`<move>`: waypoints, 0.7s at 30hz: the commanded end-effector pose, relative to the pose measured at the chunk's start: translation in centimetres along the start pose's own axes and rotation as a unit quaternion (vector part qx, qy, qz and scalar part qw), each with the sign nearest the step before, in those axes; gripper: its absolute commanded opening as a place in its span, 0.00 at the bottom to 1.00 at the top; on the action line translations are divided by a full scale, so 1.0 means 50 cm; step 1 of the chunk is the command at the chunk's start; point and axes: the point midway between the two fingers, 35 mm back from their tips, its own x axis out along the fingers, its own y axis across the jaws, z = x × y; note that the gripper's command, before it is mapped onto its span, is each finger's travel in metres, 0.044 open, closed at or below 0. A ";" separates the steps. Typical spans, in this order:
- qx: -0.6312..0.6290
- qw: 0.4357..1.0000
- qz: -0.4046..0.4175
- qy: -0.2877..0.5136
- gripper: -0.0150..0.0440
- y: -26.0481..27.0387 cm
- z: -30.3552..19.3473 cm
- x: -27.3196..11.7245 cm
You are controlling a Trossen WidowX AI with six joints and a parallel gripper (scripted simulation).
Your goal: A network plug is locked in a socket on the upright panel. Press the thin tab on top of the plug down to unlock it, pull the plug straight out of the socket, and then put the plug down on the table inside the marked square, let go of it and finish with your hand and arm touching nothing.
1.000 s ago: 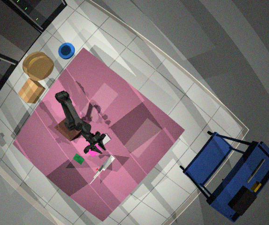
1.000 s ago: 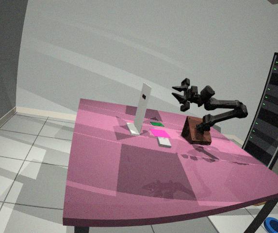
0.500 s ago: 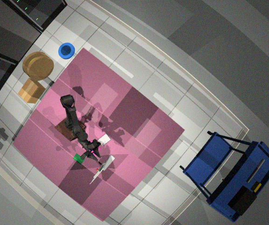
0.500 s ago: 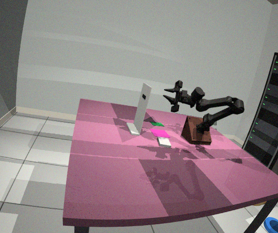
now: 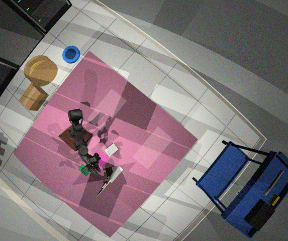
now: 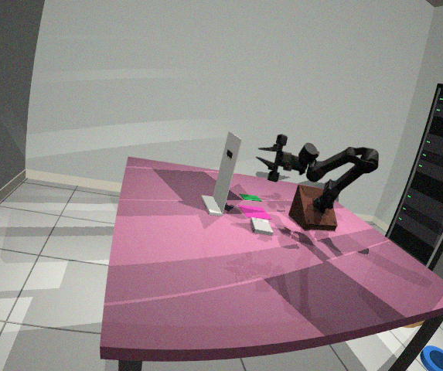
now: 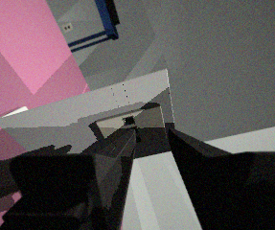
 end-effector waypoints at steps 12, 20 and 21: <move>-0.105 0.994 0.013 0.029 0.52 0.043 -0.115 -0.071; -0.114 0.993 0.014 0.032 0.52 0.046 -0.121 -0.065; -0.114 0.993 0.013 0.032 0.52 0.046 -0.120 -0.055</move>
